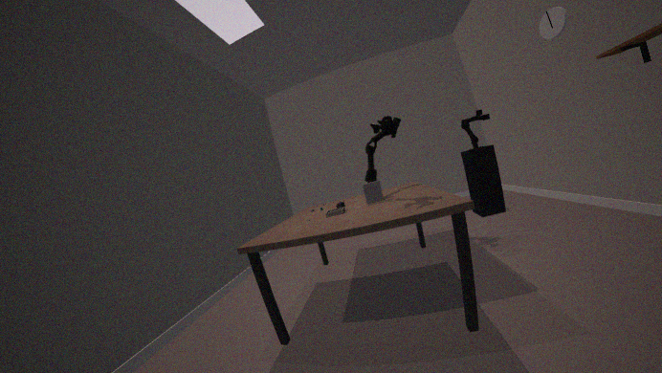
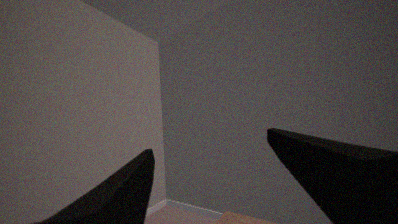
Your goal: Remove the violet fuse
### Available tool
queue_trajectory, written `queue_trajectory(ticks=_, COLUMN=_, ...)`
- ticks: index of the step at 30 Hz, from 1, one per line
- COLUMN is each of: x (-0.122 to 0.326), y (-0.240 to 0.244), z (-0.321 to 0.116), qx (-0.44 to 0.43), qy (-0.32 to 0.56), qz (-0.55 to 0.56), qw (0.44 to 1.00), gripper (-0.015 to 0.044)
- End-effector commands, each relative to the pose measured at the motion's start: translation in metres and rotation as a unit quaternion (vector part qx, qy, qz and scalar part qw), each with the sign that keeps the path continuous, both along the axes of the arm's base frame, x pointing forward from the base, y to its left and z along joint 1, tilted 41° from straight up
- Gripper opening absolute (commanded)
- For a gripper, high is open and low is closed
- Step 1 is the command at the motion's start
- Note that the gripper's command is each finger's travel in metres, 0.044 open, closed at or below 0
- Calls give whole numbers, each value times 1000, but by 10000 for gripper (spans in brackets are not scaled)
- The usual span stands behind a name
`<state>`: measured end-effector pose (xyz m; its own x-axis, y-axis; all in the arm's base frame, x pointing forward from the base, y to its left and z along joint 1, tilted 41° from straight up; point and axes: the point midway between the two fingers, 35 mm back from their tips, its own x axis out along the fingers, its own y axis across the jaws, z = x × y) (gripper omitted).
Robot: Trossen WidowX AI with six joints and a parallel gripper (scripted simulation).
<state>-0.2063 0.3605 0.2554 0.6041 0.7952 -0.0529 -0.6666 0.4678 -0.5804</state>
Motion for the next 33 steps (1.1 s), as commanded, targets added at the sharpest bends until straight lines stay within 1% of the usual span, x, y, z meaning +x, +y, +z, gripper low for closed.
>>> queue_trajectory(ticks=1, x=1, y=1, z=0, qx=0, qy=3, qz=-1, qw=1000, gripper=374)
queue_trajectory(ticks=3, x=13, y=5, z=0, qx=0, qy=31, qz=-5, qw=1000, gripper=321)
queue_trajectory(ticks=4, x=26, y=11, z=-3, qx=-4, qy=42, qz=-17, qw=999, gripper=295)
queue_trajectory(ticks=10, x=125, y=43, z=-32, qx=-62, qy=39, qz=-124, qw=990, gripper=137)
queue_trajectory(ticks=12, x=130, y=48, z=-36, qx=-95, qy=38, qz=-118, qw=988, gripper=85)
queue_trajectory(ticks=13, x=143, y=50, z=-40, qx=-109, qy=39, qz=-129, qw=985, gripper=70)
queue_trajectory(ticks=18, x=234, y=48, z=-65, qx=-155, qy=57, qz=-223, qw=961, gripper=70)
queue_trajectory(ticks=23, x=318, y=26, z=-88, qx=-195, qy=86, qz=-311, qw=926, gripper=70)
queue_trajectory(ticks=28, x=396, y=-17, z=-112, qx=-231, qy=126, qz=-399, qw=878, gripper=70)
queue_trajectory(ticks=33, x=459, y=-78, z=-135, qx=-259, qy=177, qz=-482, qw=818, gripper=70)
